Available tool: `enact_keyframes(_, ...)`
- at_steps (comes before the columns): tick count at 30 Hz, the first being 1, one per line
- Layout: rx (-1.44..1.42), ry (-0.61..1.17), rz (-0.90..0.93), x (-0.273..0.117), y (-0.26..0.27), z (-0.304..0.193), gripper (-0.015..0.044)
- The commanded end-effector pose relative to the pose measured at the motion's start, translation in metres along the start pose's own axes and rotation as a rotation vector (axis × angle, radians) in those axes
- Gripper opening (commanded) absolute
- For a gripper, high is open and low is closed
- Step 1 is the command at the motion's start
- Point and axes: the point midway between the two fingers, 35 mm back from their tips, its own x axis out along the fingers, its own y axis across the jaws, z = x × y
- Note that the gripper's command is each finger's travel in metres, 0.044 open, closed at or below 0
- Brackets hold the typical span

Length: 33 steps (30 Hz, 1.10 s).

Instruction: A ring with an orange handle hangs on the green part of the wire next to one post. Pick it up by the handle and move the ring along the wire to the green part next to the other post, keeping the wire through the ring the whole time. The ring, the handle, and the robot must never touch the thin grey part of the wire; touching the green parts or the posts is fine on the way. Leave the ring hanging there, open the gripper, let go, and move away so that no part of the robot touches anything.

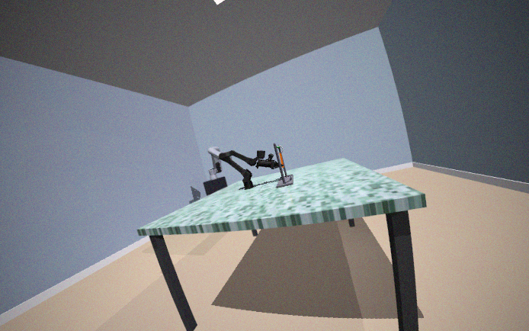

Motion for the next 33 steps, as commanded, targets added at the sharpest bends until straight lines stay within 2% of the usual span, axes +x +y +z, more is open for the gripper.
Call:
enact_keyframes(1,0.001,0.006,-0.002,-0.007,0.000,-0.001,0.0160)
enact_keyframes(21,0.003,0.010,-0.006,-0.040,-0.001,-0.004,0.0160)
enact_keyframes(33,0.003,0.010,-0.006,-0.041,-0.001,-0.005,0.0160)
